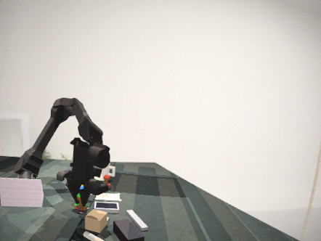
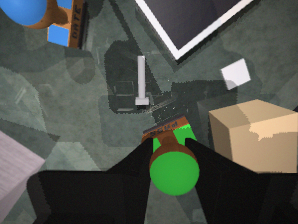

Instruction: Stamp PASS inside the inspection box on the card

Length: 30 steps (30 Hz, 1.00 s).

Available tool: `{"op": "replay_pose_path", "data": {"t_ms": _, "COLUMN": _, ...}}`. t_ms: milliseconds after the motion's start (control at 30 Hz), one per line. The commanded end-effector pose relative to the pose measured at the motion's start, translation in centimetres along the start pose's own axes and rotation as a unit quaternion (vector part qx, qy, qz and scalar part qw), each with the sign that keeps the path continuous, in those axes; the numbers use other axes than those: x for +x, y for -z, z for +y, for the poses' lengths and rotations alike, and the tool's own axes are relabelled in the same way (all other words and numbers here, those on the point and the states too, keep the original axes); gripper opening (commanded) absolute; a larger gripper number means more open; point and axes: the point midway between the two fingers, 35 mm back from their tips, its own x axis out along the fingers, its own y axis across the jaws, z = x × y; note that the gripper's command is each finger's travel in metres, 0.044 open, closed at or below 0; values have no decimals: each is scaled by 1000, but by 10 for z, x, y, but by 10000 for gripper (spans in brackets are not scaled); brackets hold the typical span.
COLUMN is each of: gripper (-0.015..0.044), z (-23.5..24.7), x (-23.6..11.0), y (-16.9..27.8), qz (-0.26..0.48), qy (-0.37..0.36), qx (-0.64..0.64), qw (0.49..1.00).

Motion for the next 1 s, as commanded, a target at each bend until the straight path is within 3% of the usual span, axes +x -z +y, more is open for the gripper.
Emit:
{"op": "replay_pose_path", "data": {"t_ms": 0, "gripper": 0, "z": 0, "x": 7, "y": 0, "qz": -2, "qy": 0, "qx": 2, "qw": 1000}}
{"op": "replay_pose_path", "data": {"t_ms": 400, "gripper": 0, "z": 2, "x": 24, "y": 0, "qz": -2, "qy": 0, "qx": 2, "qw": 1000}}
{"op": "replay_pose_path", "data": {"t_ms": 733, "gripper": 263, "z": 2, "x": 20, "y": 0, "qz": 0, "qy": -1, "qx": 0, "qw": 1000}}
{"op": "replay_pose_path", "data": {"t_ms": 867, "gripper": 264, "z": 0, "x": 11, "y": 0, "qz": 0, "qy": -1, "qx": 0, "qw": 1000}}
{"op": "replay_pose_path", "data": {"t_ms": 967, "gripper": 264, "z": -5, "x": -30, "y": -1, "qz": 0, "qy": 1, "qx": 1, "qw": 1000}}
